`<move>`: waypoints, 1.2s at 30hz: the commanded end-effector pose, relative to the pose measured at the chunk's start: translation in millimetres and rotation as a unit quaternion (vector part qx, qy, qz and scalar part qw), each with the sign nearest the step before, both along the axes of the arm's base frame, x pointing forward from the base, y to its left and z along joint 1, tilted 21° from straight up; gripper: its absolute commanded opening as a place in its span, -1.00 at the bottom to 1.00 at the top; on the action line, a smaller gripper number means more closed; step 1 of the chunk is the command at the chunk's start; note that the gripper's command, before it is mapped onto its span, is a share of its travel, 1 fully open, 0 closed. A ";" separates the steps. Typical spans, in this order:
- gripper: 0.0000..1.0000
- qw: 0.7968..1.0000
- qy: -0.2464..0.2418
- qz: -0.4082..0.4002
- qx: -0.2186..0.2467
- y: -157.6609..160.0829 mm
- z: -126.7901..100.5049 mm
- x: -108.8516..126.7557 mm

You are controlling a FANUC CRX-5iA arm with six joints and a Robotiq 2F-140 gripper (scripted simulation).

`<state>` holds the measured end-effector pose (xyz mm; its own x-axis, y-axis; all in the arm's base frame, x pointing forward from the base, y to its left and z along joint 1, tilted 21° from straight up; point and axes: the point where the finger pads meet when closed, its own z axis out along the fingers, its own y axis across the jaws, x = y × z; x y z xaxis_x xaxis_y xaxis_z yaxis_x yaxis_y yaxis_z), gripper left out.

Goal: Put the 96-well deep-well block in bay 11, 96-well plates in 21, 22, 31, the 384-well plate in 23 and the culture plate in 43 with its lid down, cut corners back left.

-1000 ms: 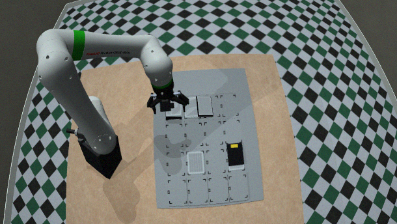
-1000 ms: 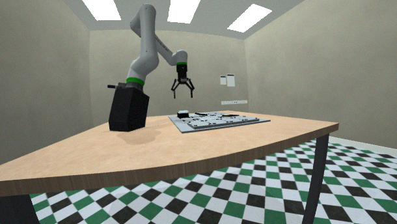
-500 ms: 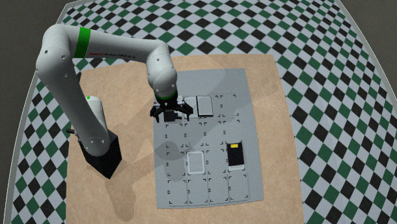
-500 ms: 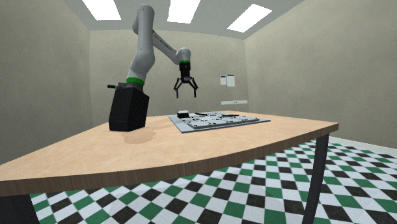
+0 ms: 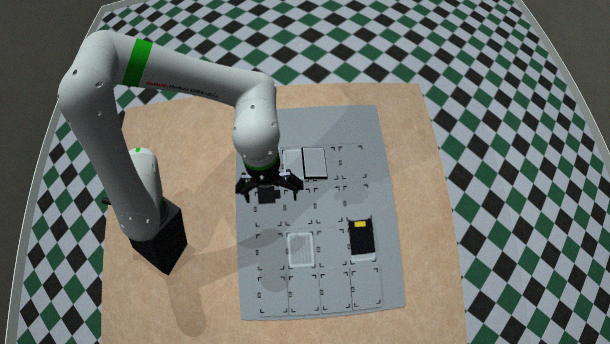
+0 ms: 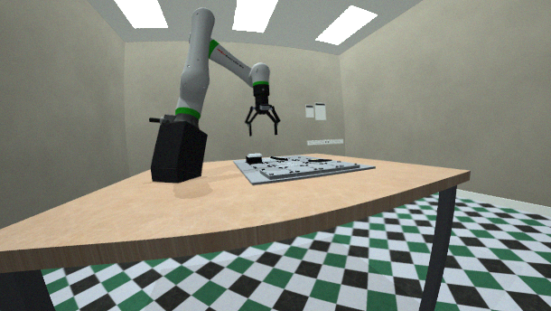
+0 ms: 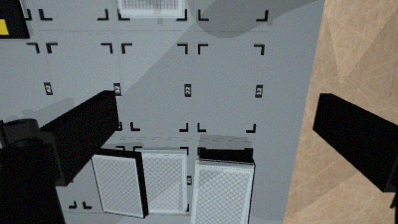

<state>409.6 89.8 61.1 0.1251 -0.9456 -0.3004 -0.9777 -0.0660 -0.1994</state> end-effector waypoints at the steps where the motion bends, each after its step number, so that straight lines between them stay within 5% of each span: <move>1: 1.00 1.000 0.000 0.001 0.001 -16.5 -3.8 8.8; 36: 1.00 1.000 0.000 0.001 0.001 -125.4 -31.9 61.3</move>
<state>464.4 -23.5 31.7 0.1258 -0.9451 -0.3016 -0.9778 -0.0668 -0.1985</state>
